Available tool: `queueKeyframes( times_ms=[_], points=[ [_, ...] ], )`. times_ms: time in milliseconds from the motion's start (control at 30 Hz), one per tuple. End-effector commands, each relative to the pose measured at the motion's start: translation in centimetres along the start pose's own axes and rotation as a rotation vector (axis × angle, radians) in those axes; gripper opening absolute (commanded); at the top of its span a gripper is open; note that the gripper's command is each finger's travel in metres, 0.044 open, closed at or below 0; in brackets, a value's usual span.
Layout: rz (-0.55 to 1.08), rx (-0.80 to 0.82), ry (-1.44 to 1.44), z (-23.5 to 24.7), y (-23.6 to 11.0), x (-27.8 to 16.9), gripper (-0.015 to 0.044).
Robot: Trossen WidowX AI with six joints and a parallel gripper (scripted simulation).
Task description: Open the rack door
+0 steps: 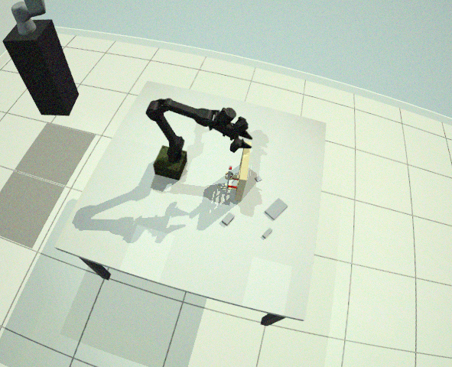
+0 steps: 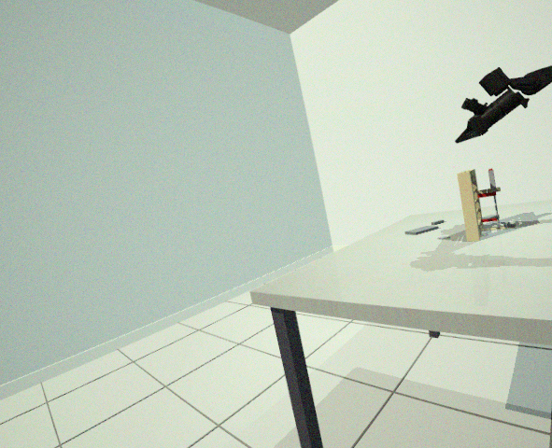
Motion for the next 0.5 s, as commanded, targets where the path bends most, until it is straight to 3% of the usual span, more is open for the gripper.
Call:
queueKeyframes(
  times_ms=[0,467],
  points=[
    [0.082,-0.027,-0.009,-0.7,0.8,-0.1,0.0287],
    [0.438,-0.118,-0.016,-3.8,2.6,-0.9,0.0287]
  ],
)
Point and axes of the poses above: the point midway between the two fingers, 35 mm back from their tips, its own y axis out along the fingers, its own z axis across the jaws, x = y × z, the point moved 6 cm from there along -y, back along the fingers, and after that the axes turned 14 degrees about y, right-handed, at the moved point
